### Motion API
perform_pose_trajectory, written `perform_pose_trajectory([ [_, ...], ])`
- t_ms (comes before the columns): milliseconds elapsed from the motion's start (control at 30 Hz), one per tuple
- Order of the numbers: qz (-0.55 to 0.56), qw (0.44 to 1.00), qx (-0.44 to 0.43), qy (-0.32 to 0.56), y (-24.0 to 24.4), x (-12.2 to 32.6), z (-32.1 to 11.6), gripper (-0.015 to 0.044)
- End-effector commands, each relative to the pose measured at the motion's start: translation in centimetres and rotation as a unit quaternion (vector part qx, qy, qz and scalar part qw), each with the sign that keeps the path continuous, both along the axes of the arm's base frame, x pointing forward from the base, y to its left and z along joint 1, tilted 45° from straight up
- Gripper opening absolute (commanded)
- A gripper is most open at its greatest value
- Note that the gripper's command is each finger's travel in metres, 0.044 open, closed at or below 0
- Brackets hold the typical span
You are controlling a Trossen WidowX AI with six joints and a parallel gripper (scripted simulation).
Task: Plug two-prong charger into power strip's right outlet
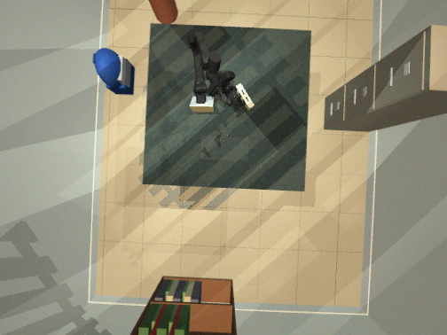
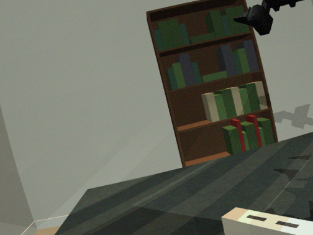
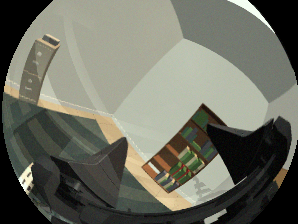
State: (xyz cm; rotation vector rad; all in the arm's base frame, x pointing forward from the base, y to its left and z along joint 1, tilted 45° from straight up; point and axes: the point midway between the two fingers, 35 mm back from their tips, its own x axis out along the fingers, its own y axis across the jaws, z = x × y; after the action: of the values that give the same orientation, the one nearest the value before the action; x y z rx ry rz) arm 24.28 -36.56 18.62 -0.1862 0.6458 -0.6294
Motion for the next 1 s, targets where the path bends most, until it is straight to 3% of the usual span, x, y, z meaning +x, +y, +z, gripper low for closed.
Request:
perform_pose_trajectory([
  [0, 0.062, 0.997, 0.029, 0.044, 2.8, 1.7, -2.9, 0.0440],
  [467, 0.257, 0.949, 0.093, 0.155, 12.0, 5.0, -9.1, 0.0440],
  [967, 0.460, 0.841, 0.151, 0.240, 22.5, 4.9, -13.6, 0.0440],
])
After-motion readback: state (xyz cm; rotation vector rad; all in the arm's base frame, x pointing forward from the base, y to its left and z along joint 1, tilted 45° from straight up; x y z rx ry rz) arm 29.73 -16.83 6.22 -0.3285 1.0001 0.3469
